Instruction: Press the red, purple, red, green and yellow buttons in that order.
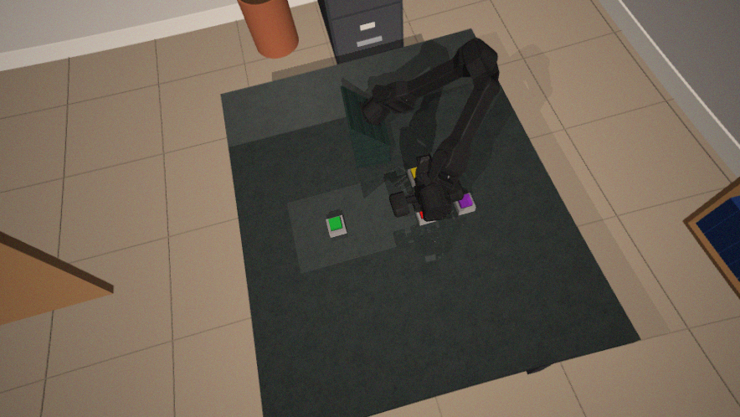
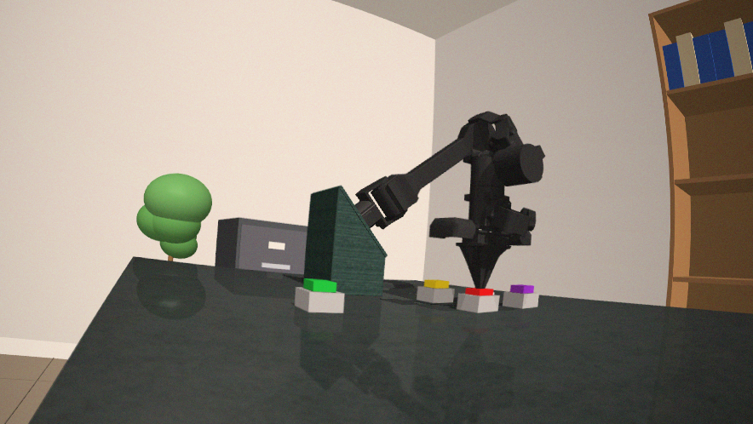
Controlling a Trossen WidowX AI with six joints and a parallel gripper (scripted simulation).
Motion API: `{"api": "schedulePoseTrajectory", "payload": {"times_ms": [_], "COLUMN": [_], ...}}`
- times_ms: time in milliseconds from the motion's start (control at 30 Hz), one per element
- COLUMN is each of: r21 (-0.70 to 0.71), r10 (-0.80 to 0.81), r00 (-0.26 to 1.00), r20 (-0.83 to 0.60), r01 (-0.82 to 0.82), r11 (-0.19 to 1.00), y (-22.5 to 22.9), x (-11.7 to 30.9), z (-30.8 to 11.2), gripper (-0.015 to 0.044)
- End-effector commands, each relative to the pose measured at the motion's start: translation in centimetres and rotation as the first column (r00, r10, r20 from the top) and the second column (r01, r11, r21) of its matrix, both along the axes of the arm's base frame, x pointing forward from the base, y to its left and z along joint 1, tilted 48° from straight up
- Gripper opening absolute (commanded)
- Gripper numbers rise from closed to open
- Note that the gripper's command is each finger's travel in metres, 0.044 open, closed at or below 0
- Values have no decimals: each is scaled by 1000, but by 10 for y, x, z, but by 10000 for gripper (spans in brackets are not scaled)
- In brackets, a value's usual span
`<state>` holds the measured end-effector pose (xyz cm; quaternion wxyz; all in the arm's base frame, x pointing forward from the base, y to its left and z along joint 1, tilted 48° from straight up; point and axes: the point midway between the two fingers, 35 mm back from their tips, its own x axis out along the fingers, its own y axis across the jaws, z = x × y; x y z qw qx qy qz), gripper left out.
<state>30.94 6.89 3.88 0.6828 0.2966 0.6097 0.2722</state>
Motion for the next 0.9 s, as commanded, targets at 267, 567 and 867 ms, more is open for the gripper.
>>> {"api": "schedulePoseTrajectory", "payload": {"times_ms": [267,567,867], "r21": [5,5,3], "r10": [0,0,0], "r00": [1000,1000,1000], "r20": [-7,-7,-7], "r01": [0,0,0], "r11": [1000,1000,1000], "y": [4,4,-23], "x": [-1,-1,-4], "z": [-3,-3,21], "gripper": [20,20,20]}}
